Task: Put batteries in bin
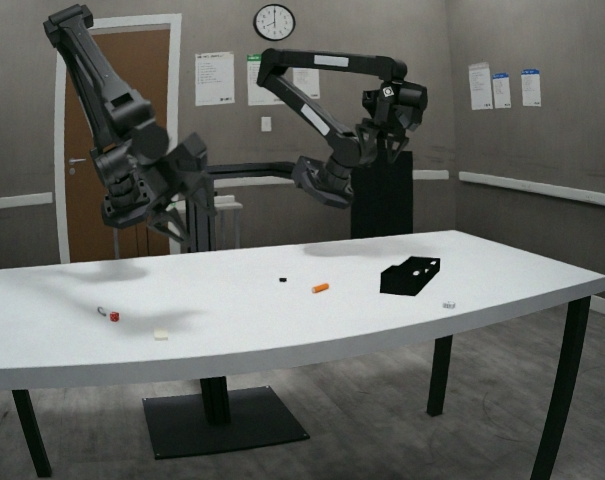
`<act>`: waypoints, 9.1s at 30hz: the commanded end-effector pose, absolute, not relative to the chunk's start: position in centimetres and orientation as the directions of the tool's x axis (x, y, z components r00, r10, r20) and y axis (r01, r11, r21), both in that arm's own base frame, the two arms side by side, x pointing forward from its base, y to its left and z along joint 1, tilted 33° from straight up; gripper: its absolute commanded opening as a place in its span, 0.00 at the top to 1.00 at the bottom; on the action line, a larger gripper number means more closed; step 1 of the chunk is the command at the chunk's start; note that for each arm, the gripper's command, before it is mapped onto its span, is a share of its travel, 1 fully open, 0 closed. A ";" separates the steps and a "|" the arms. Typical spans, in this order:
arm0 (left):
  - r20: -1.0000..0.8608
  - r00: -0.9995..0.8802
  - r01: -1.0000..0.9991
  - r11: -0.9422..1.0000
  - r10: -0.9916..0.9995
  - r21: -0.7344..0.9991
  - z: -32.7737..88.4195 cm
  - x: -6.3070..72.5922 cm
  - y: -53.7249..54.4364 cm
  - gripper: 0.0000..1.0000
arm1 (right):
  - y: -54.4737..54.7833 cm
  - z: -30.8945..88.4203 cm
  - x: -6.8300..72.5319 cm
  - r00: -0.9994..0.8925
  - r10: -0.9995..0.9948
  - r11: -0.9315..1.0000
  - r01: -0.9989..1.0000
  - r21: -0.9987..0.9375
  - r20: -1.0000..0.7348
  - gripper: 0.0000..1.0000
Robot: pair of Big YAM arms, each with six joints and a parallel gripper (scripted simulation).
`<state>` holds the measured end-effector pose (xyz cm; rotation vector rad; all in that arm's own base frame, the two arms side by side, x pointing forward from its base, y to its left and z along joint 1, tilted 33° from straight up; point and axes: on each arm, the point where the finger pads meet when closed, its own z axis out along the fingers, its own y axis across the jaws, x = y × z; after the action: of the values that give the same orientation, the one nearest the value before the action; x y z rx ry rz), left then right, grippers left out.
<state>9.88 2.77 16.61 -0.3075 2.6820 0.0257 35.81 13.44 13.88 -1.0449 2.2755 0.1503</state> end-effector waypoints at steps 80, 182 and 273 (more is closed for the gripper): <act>-0.464 -0.862 -0.221 0.975 -0.204 -0.018 19.0 9.9 2.8 0.00 | 26.1 0.3 11.0 -0.875 -0.035 0.963 0.100 -0.252 -0.482 0.00; -0.464 -0.862 -0.221 0.975 -0.204 -0.018 19.0 9.9 2.8 0.00 | 66.4 -7.0 36.1 -0.696 -0.676 0.705 -0.517 -0.486 -0.240 0.00; -0.464 -0.862 -0.221 0.975 -0.204 -0.018 19.0 9.9 2.8 0.00 | 63.7 0.0 32.6 -0.792 -0.536 0.807 -0.377 -0.455 -0.294 0.72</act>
<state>9.88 2.77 16.61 -0.3075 2.6820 0.0257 31.10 64.65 -2.14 -0.8598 2.5647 -0.6336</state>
